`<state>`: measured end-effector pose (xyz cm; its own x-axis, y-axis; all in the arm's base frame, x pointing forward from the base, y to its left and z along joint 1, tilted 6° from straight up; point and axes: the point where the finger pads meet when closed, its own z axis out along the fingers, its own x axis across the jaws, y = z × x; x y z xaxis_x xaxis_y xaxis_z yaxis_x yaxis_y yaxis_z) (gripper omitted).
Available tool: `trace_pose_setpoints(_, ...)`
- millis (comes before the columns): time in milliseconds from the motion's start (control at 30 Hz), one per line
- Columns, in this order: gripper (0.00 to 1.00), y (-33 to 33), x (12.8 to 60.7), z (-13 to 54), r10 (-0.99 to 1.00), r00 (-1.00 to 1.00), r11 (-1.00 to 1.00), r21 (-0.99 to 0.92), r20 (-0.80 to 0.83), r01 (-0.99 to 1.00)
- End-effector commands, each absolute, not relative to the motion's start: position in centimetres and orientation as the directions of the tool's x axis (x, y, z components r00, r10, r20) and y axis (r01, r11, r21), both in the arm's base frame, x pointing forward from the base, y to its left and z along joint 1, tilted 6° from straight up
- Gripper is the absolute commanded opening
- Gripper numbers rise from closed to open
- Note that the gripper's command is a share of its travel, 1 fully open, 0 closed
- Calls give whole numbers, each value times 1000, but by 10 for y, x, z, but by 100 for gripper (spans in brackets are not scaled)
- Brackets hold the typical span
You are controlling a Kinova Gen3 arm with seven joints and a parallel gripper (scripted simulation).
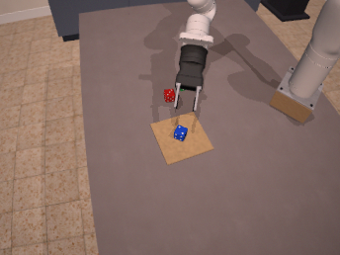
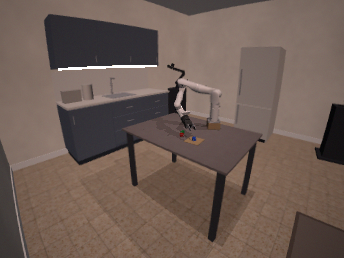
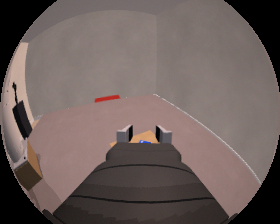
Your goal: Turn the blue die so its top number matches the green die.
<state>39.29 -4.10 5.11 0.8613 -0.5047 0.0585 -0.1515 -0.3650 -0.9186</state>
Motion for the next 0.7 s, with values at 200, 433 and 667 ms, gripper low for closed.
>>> trace_pose_setpoints(200, 87, -40, 394, 56, -509, 860, -394, -901, 50, -180)
trace_pose_setpoints(433, 87, -36, 395, 60, -511, 858, -485, -843, 55, -234)
trace_pose_setpoints(667, 87, -32, 398, 65, -512, 857, -569, -770, 58, -288)
